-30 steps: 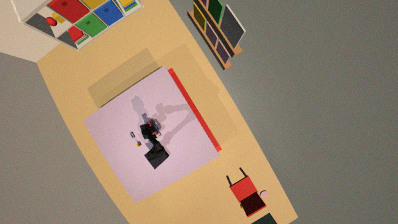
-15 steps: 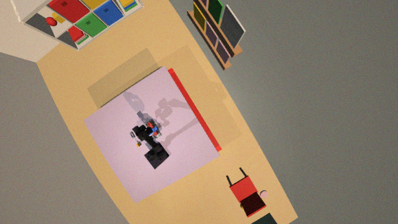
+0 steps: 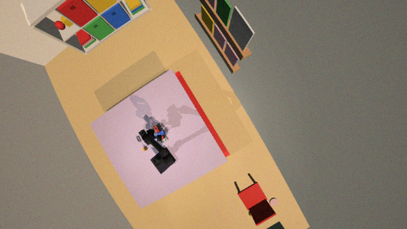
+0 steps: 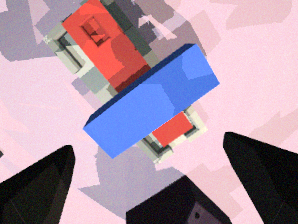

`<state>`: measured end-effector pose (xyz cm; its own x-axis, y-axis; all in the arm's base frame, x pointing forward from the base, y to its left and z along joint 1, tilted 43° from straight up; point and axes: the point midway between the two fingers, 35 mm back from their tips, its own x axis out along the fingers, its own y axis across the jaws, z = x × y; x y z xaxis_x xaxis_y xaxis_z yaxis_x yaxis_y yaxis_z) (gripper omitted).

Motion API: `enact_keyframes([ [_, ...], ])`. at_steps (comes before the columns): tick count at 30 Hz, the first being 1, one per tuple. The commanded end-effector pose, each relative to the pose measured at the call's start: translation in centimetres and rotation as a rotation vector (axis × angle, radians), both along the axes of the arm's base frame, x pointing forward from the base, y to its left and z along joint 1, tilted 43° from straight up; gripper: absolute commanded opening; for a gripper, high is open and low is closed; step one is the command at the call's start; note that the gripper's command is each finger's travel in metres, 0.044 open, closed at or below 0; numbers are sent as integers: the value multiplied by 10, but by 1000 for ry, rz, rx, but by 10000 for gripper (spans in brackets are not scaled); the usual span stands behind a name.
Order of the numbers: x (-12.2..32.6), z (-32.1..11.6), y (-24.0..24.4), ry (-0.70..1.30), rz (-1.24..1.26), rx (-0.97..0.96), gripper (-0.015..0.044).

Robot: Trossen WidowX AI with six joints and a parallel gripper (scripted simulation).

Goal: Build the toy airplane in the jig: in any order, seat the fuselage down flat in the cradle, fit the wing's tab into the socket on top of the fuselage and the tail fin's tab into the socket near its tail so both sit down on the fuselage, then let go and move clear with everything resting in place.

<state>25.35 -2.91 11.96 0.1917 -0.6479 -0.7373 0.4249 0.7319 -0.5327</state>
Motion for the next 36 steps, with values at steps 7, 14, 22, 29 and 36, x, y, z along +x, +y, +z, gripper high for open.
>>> enact_keyframes([
  [7, 2, 0, -1, 320, 368, -100, 440],
  [14, 6, -16, 20, 318, 379, -81, 440],
  [22, -19, -107, 127, 330, 394, -36, 440],
  [29, -81, -177, 177, 323, 371, -84, 440],
  [36, -82, -183, 174, 322, 368, -86, 440],
])
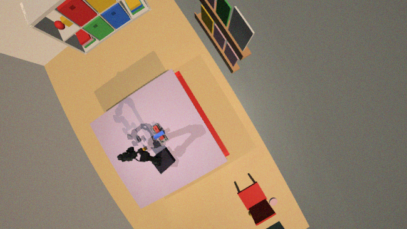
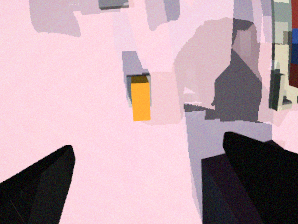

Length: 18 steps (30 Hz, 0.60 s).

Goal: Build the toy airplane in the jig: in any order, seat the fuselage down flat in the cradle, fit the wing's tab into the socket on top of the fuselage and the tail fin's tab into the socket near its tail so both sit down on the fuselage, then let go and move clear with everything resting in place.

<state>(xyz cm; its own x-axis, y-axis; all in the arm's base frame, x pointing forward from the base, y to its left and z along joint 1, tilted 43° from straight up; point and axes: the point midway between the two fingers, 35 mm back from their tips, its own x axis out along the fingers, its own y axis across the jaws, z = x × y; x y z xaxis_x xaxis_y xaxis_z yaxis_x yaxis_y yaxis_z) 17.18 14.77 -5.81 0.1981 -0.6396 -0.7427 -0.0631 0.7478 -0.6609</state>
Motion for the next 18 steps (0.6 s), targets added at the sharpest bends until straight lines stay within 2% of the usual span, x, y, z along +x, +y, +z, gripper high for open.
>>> enact_keyframes([
  [1, 1, -11, -7, -3, -18, 2, 440],
  [5, 9, -40, -33, -4, -15, 0, 440],
  [18, 13, -57, -49, -4, -13, 0, 440],
])
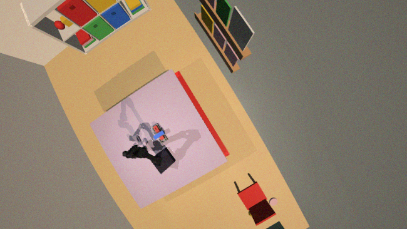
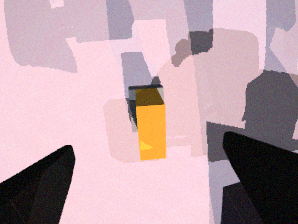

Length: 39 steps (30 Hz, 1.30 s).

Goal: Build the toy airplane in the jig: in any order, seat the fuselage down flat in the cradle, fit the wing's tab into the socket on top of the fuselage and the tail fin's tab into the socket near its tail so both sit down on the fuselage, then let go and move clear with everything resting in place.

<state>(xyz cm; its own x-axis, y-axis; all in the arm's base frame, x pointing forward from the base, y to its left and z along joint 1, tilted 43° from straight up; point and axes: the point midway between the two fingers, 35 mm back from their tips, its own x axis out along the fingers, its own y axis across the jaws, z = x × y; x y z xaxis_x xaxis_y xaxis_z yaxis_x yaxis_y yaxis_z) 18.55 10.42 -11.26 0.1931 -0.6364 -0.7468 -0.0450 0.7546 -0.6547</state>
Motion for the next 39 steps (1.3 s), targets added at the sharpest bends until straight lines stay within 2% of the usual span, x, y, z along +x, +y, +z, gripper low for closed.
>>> enact_keyframes([
  [1, 0, -4, -6, 4, 4, -9, 440],
  [33, 9, -39, -38, 3, 4, -12, 440],
  [39, 9, -39, -38, 3, 4, -12, 282],
])
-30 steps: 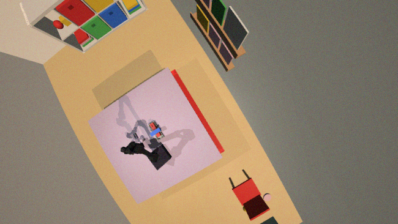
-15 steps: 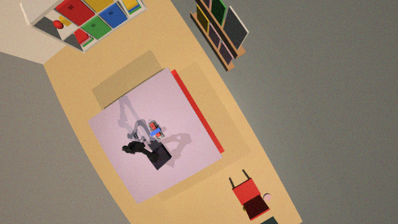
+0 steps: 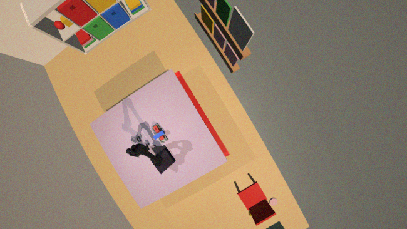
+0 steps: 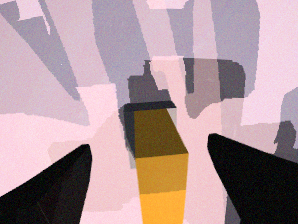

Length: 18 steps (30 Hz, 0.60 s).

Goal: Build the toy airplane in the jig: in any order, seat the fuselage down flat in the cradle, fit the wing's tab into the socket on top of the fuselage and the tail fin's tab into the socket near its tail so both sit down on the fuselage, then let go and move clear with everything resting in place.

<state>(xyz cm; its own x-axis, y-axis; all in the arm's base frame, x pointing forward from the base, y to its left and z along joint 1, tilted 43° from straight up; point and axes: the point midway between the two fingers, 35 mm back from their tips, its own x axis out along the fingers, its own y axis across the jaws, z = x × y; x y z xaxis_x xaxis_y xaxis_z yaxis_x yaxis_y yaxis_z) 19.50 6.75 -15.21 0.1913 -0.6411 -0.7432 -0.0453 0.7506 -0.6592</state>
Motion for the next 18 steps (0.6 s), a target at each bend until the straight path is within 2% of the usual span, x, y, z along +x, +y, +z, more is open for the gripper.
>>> enact_keyframes([
  [1, 0, 0, -2, 1, 5, -6, 256],
  [8, 0, 0, -2, 1, 5, -6, 72],
  [15, 0, 0, -2, 1, 5, -6, 26],
  [16, 0, 0, -2, 1, 5, -6, 0],
  [18, 0, 1, -1, 0, 3, -5, 0],
])
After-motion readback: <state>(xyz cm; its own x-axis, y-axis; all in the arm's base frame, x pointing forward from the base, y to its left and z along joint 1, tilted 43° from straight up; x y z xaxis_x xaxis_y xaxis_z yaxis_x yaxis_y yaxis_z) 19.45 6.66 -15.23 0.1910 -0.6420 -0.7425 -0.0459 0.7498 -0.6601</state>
